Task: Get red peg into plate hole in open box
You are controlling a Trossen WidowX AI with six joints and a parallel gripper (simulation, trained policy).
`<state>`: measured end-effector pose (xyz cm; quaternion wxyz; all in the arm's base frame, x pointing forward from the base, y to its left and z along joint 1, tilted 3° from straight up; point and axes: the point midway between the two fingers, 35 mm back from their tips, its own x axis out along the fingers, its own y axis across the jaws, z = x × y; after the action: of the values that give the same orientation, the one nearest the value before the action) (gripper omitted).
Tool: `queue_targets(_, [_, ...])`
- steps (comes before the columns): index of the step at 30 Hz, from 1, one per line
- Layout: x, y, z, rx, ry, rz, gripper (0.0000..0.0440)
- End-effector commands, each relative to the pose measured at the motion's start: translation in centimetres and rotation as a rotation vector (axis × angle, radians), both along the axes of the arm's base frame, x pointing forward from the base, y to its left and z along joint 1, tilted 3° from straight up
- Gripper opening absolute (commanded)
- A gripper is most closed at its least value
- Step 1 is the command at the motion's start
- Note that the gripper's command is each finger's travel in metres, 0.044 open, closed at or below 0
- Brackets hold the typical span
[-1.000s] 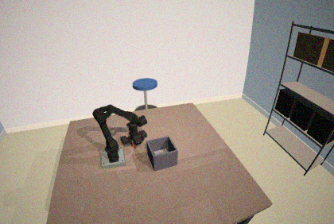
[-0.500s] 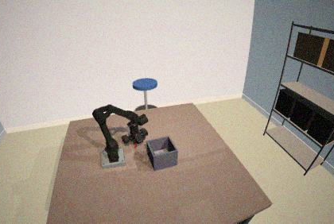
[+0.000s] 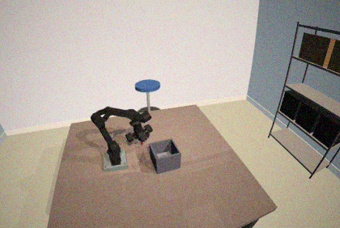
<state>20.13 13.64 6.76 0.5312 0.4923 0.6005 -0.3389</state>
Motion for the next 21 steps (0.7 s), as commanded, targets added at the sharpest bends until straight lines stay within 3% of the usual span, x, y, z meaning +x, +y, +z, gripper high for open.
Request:
queue_targets(1, [0.6,0.2,1.2,0.021,-0.03,0.004,0.0])
queue_targets(21, [4.9,-3.9,10.1,-0.021,-0.246,0.006,0.0])
